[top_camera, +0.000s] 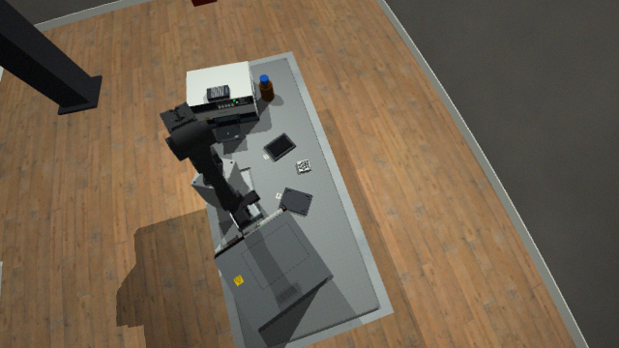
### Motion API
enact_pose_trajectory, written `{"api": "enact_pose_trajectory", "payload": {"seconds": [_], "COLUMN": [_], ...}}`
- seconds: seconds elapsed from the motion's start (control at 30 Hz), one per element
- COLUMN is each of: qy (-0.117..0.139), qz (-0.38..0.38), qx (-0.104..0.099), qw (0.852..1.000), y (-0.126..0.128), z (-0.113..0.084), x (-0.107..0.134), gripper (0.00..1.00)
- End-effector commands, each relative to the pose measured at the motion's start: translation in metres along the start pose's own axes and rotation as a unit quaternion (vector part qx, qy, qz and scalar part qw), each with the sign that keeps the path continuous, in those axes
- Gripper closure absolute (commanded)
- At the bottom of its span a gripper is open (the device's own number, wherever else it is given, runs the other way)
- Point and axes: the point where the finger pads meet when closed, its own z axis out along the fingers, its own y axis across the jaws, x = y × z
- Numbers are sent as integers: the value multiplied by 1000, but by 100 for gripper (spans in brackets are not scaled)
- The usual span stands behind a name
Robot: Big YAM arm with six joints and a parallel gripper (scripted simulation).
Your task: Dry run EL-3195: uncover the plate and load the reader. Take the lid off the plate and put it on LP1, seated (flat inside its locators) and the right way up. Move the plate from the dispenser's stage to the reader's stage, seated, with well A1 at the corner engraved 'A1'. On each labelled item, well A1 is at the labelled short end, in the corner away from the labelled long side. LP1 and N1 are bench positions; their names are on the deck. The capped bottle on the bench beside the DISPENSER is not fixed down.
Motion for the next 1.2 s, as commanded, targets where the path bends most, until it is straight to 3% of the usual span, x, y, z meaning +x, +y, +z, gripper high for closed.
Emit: {"api": "enact_pose_trajectory", "payload": {"seconds": [0.0,0.77,1.0,1.17], "qy": [0,1,0,0], "qz": [-3,-10,-8,-9], "qx": [0,7,-4,6], "qw": [1000,1000,1000,1000], "y": [1,-9,6,-6], "z": [3,9,14,18], "x": [2,-1,0,1], "gripper": [14,14,14,14]}}
